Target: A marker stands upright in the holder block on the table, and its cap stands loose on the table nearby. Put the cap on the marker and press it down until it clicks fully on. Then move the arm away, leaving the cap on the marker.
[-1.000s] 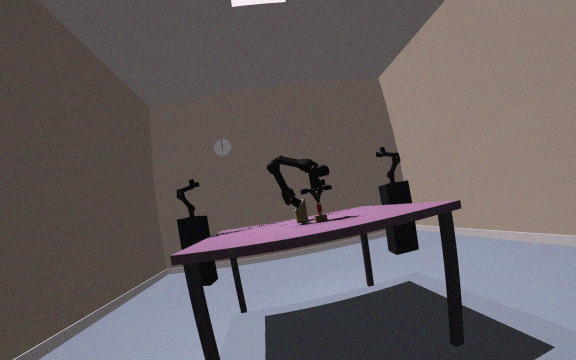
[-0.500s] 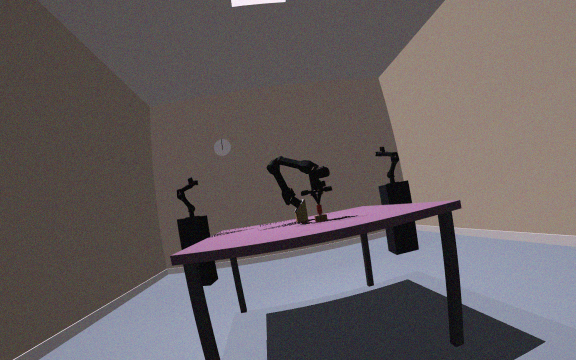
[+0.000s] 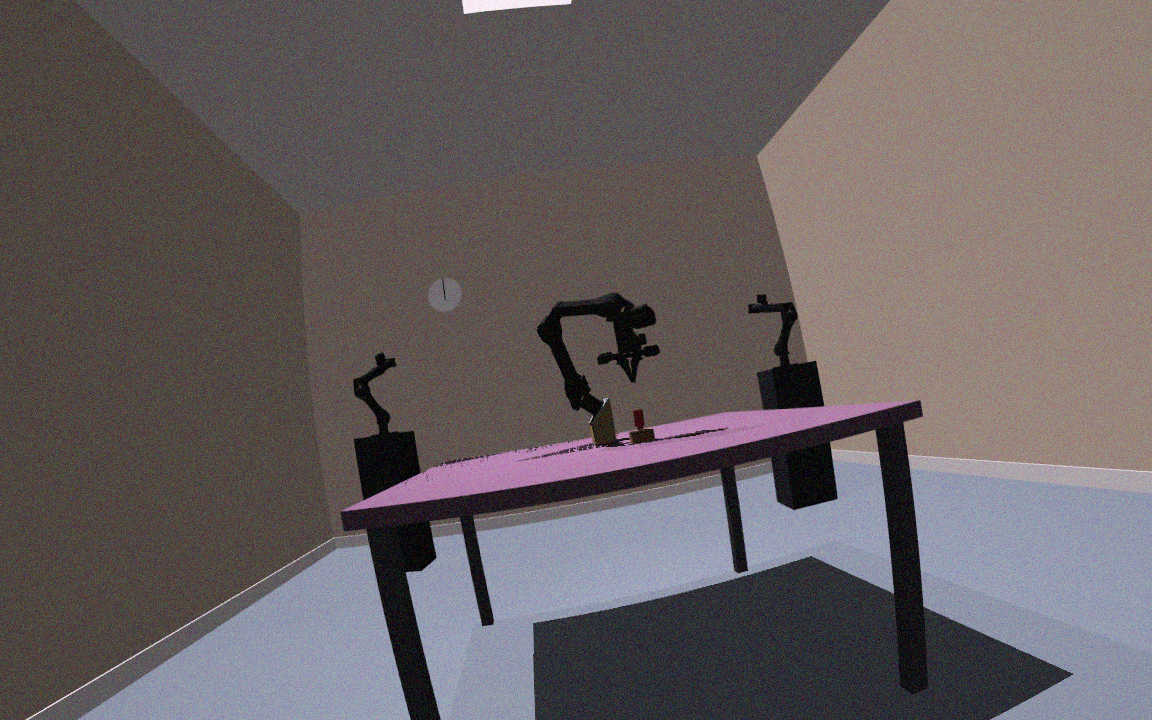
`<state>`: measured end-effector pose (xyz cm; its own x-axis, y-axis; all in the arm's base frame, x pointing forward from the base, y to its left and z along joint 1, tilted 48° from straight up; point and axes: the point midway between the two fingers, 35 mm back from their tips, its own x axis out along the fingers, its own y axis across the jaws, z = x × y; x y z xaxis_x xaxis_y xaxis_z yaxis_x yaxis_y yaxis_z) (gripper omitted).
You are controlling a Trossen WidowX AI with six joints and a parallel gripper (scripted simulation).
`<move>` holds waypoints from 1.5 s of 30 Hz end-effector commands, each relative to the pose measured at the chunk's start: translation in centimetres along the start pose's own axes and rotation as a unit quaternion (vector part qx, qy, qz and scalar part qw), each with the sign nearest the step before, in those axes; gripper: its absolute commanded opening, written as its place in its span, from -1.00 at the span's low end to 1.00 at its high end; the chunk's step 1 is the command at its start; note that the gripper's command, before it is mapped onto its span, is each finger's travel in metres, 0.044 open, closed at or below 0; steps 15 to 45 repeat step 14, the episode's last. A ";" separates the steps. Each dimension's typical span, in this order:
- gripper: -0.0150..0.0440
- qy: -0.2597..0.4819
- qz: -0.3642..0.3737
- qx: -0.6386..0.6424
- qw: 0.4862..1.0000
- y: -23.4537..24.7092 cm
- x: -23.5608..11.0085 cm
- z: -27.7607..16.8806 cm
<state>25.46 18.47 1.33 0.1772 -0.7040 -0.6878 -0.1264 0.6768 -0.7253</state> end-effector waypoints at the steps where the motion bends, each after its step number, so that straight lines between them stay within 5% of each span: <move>1: -0.22 0.002 0.001 0.004 1.000 -0.1 -0.5 0.0; 14: 0.93 0.002 0.001 0.004 1.000 -0.1 -0.5 0.0; 45: 0.93 0.002 0.001 0.004 1.000 -0.1 -0.5 0.0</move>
